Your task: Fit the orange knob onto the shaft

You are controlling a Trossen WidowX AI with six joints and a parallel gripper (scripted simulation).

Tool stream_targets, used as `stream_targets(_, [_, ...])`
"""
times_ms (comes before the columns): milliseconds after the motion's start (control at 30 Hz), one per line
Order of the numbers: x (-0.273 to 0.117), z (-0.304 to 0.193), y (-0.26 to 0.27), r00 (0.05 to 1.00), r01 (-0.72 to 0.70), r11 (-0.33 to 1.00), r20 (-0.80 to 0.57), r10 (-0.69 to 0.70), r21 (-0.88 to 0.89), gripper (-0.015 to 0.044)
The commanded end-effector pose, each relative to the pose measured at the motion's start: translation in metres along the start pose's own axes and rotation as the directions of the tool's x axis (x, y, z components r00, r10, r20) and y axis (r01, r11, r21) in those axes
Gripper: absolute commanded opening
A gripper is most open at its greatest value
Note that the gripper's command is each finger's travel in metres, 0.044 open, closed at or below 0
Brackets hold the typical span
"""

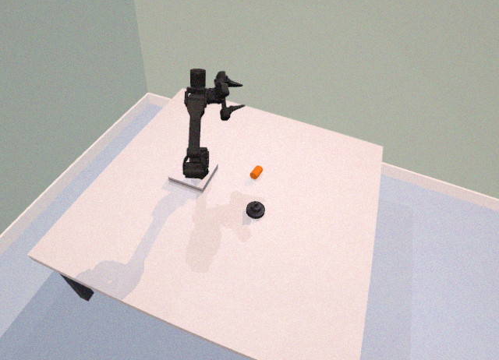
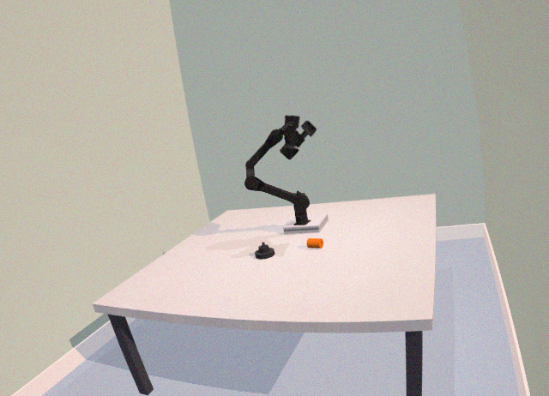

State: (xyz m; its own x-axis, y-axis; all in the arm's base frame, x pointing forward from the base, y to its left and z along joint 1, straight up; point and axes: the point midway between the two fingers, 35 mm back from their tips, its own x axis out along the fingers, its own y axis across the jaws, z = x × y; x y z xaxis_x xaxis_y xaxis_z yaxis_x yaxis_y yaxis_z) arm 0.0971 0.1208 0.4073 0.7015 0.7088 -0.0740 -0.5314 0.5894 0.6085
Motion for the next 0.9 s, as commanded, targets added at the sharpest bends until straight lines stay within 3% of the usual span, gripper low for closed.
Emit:
stream_targets(0, [0.000, -0.001, 0.000, 1.000, 0.002, 1.000, -0.001, -0.002, -0.007, 0.0426])
stream_targets(100, [0.006, -0.011, 0.006, 0.999, 0.034, 0.993, -0.012, -0.035, -0.117, 0.0440])
stream_targets(200, [0.023, -0.034, 0.013, 0.992, 0.099, 0.936, -0.044, -0.120, -0.337, 0.0440])
stream_targets(300, [0.048, -0.061, 0.011, 0.968, 0.149, 0.822, -0.089, -0.235, -0.550, 0.0440])
stream_targets(433, [0.087, -0.101, -0.007, 0.889, 0.101, 0.577, -0.187, -0.418, -0.810, 0.0440])
stream_targets(633, [0.135, -0.150, -0.068, 0.657, -0.170, 0.317, -0.347, -0.669, -0.933, 0.0440])
stream_targets(867, [0.160, -0.190, -0.153, 0.303, -0.480, 0.359, -0.535, -0.789, -0.801, 0.0440])
